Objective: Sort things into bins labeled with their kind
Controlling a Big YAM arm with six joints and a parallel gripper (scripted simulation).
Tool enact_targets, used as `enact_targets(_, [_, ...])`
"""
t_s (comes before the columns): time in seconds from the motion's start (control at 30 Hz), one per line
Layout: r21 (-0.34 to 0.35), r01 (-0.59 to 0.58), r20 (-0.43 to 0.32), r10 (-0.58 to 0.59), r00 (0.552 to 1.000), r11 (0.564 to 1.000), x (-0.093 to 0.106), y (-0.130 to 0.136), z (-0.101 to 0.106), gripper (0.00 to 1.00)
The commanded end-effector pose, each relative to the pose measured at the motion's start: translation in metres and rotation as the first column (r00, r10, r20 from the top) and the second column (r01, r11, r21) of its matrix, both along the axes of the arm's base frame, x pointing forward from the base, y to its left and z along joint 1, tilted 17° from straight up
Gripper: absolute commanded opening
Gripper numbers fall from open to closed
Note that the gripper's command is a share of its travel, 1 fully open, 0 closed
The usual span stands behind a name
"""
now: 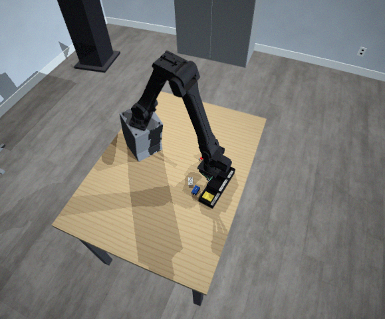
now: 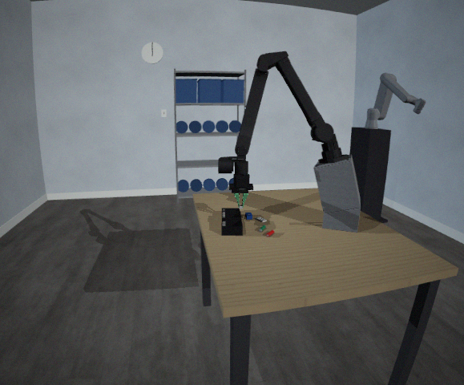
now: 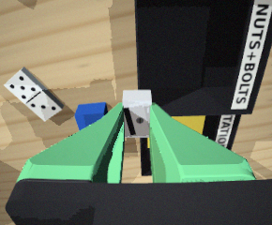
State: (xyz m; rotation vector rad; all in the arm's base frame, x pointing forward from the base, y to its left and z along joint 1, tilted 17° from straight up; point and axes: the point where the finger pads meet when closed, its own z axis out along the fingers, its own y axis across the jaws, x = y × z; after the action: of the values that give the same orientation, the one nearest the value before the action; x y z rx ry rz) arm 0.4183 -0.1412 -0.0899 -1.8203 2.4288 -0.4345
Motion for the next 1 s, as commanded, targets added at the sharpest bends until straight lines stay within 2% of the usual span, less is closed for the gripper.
enact_targets(0.0, [-0.009,-0.033,0.003,0.033,0.999,0.999,0.011,-0.022,0.009,0.09])
enact_targets(0.33, [-0.009,-0.033,-0.001,0.033,0.999,0.999,0.024,-0.080,0.020,0.09])
enact_targets(0.4, [-0.009,-0.033,-0.001,0.033,0.999,0.999,0.024,-0.080,0.020,0.09])
enact_targets(0.43, [0.004,-0.057,-0.027,0.057,0.998,0.998,0.014,-0.062,0.011,0.09])
enact_targets(0.6, [-0.009,-0.056,-0.007,0.056,0.998,0.998,0.015,-0.060,0.010,0.09])
enact_targets(0.67, [-0.018,-0.049,0.011,0.049,0.999,0.999,0.026,-0.069,0.017,0.09])
enact_targets(0.73, [-0.016,-0.032,0.009,0.032,0.999,0.999,0.023,-0.077,0.017,0.09])
enact_targets(0.97, [-0.009,-0.038,-0.003,0.038,0.999,0.999,0.019,-0.074,0.014,0.09])
